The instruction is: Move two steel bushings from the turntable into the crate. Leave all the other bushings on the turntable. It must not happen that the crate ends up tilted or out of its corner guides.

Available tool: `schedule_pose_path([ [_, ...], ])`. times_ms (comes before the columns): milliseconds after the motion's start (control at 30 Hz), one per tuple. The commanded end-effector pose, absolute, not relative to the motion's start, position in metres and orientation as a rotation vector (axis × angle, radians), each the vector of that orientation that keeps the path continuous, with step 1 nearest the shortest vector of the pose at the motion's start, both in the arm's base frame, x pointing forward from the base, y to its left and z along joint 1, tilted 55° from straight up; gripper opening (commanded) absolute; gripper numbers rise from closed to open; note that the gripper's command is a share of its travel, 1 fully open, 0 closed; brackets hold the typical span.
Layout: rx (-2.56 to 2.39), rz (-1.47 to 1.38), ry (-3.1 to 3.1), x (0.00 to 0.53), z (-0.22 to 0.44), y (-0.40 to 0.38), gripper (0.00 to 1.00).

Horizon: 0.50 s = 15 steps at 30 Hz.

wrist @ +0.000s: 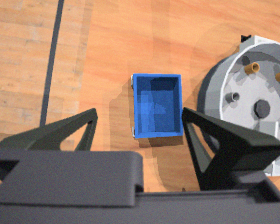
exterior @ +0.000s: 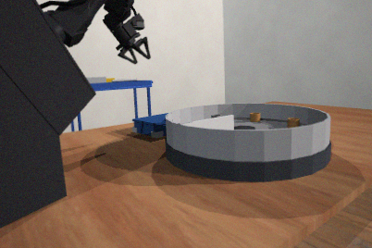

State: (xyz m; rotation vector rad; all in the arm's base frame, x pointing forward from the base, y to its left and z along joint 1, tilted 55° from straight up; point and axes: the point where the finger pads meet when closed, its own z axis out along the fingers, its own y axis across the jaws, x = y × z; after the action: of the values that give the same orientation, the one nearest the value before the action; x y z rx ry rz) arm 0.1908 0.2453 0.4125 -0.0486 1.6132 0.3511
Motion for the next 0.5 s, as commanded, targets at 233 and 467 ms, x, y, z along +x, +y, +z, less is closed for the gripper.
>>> schedule_pose_path([
  [233, -0.042, 0.354, 1.61, 0.194, 0.415, 0.243, 1.0],
  [467, -0.042, 0.331, 1.613, 0.212, 0.409, 0.238, 1.0],
])
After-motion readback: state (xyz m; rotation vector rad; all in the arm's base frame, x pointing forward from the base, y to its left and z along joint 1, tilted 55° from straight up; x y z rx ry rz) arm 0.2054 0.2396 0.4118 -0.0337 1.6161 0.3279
